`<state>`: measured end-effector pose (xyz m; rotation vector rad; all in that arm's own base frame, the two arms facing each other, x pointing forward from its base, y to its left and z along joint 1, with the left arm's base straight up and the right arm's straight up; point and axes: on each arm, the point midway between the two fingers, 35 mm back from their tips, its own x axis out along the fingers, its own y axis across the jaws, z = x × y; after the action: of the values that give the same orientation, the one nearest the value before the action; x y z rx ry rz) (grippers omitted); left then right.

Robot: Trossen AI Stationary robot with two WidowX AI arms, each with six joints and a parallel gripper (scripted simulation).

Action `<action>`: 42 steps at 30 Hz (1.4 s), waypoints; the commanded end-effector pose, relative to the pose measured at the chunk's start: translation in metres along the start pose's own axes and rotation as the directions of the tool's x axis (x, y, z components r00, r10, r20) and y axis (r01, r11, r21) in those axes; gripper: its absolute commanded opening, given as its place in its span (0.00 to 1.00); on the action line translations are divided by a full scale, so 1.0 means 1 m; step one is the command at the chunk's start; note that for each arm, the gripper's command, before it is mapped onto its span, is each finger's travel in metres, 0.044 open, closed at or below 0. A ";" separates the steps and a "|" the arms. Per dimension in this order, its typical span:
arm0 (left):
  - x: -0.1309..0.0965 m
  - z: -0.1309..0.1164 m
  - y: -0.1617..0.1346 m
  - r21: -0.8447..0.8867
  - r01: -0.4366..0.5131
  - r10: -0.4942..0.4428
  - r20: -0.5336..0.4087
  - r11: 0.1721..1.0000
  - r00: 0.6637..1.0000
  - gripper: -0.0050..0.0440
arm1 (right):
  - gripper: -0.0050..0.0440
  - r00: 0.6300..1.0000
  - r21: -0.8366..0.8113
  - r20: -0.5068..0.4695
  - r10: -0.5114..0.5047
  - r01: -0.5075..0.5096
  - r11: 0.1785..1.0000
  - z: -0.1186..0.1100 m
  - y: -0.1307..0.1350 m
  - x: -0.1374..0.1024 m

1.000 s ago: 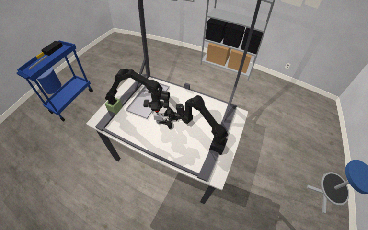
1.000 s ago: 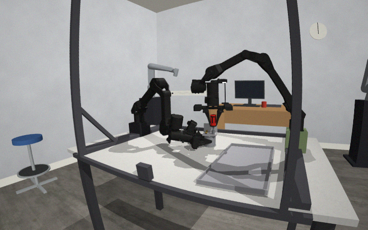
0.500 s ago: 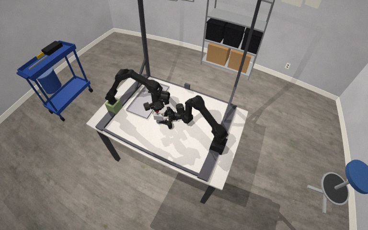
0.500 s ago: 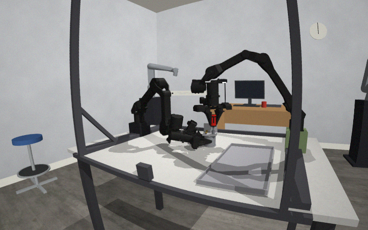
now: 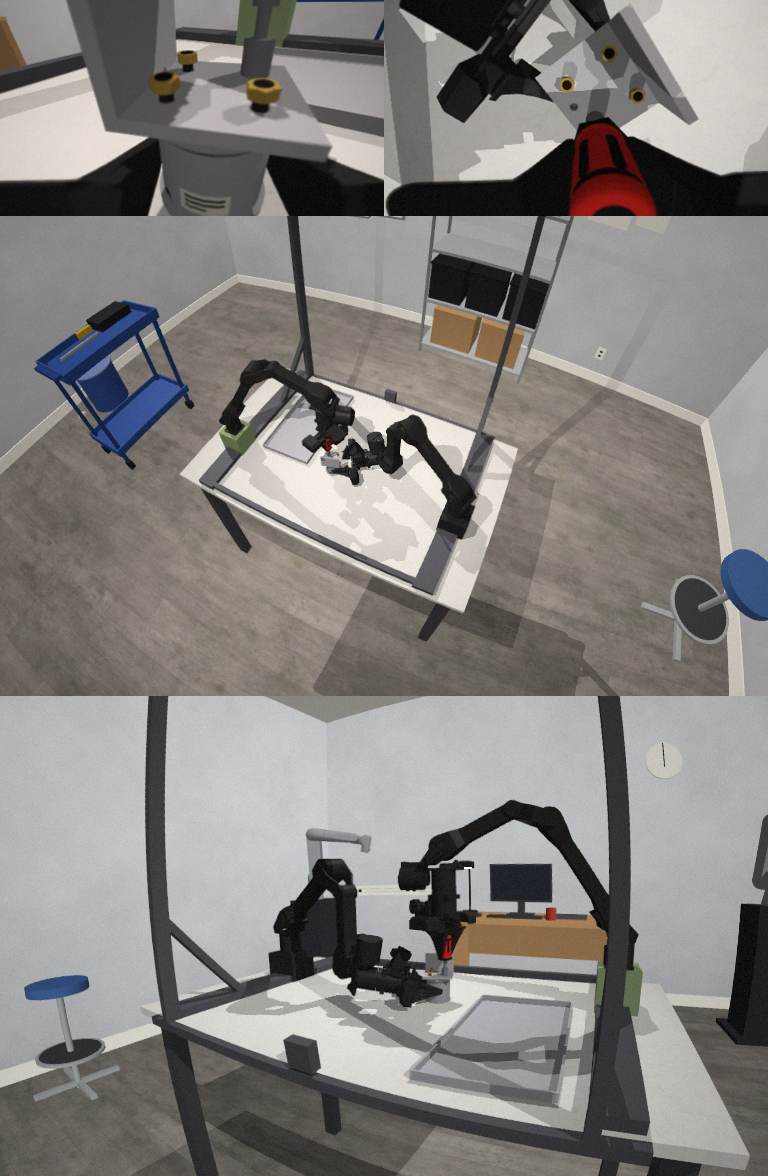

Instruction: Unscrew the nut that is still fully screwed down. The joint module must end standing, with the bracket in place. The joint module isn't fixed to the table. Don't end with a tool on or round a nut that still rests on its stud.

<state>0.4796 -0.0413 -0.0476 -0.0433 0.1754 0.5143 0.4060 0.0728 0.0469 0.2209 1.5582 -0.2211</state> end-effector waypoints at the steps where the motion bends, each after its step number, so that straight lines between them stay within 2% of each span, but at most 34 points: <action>1: 0.003 0.016 -0.004 -0.027 0.003 -0.002 0.027 1.000 1.000 0.60 | 0.37 1.000 -0.082 0.025 0.015 -0.013 0.997 0.001 0.002 -0.012; 6: 0.003 0.016 -0.004 -0.027 0.003 -0.002 0.027 1.000 1.000 0.60 | 0.37 1.000 -0.282 0.025 0.015 -0.007 0.959 0.001 0.002 -0.012; 12: 0.003 0.016 -0.004 -0.027 0.003 -0.002 0.027 1.000 1.000 0.60 | 0.37 1.000 -0.505 0.024 0.015 0.000 0.863 0.001 0.002 -0.012; 17: 0.003 0.016 -0.004 -0.027 0.003 -0.002 0.027 1.000 1.000 0.60 | 0.37 1.000 -0.505 0.024 0.015 0.000 0.863 0.001 0.002 -0.012; 23: 0.003 0.016 -0.004 -0.027 0.003 -0.002 0.027 1.000 1.000 0.60 | 0.37 1.000 -0.699 0.025 0.015 0.007 0.715 0.001 0.002 -0.013; 29: 0.003 0.016 -0.004 -0.027 0.003 -0.002 0.027 1.000 1.000 0.60 | 0.37 1.000 -0.851 0.025 0.015 0.013 0.525 0.001 0.002 -0.012; 34: 0.003 0.016 -0.004 -0.027 0.003 -0.002 0.027 1.000 1.000 0.60 | 0.37 1.000 -0.851 0.025 0.015 0.013 0.525 0.001 0.002 -0.012; 42: 0.003 0.016 -0.004 -0.027 0.003 -0.002 0.027 1.000 1.000 0.60 | 0.37 1.000 -0.974 0.026 0.015 0.021 0.225 0.002 0.002 -0.013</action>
<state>0.4796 -0.0413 -0.0476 -0.0434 0.1754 0.5143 0.4056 0.0741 0.0469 -0.7276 1.4455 0.7256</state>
